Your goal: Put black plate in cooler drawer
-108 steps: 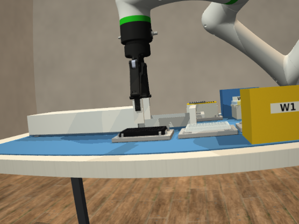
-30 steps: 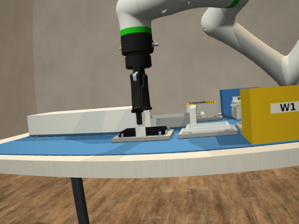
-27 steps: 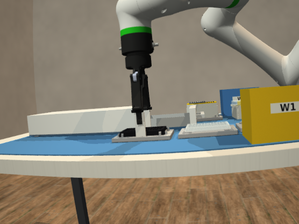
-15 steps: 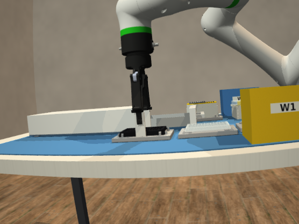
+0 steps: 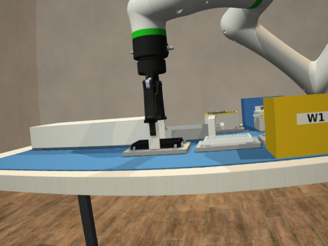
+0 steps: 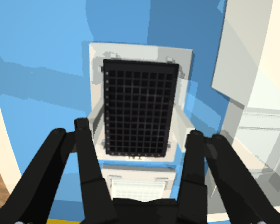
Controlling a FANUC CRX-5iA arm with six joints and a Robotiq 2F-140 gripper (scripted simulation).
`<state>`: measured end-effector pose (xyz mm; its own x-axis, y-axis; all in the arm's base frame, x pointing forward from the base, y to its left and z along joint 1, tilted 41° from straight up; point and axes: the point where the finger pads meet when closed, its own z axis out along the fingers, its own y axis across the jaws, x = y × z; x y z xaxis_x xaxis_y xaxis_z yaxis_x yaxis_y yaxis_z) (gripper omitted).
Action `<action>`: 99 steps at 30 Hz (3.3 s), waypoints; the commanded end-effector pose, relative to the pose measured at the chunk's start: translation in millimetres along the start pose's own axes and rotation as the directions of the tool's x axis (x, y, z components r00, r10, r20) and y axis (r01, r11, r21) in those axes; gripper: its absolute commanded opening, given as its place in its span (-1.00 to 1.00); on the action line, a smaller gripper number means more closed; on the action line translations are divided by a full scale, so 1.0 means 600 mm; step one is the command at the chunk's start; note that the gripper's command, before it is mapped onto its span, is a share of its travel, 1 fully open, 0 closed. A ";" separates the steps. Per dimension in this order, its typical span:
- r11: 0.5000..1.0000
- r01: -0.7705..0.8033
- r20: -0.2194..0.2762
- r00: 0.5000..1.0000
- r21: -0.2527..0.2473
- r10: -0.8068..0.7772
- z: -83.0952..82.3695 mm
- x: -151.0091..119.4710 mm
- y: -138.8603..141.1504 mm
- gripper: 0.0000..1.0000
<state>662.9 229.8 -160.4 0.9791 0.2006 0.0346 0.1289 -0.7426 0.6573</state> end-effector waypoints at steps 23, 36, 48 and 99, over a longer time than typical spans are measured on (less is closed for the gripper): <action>1.000 0.000 0.000 1.000 0.000 0.000 -0.016 0.000 0.000 -1.00; 1.000 0.000 0.000 1.000 0.000 0.000 -0.041 0.000 0.000 -1.00; 1.000 0.000 0.000 1.000 0.000 0.000 -0.065 0.000 0.000 -1.00; 1.000 0.000 0.000 1.000 0.000 0.000 -0.165 0.000 0.000 -1.00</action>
<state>647.5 292.3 -86.8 0.9790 0.2007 0.0347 0.1289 -0.7426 0.6572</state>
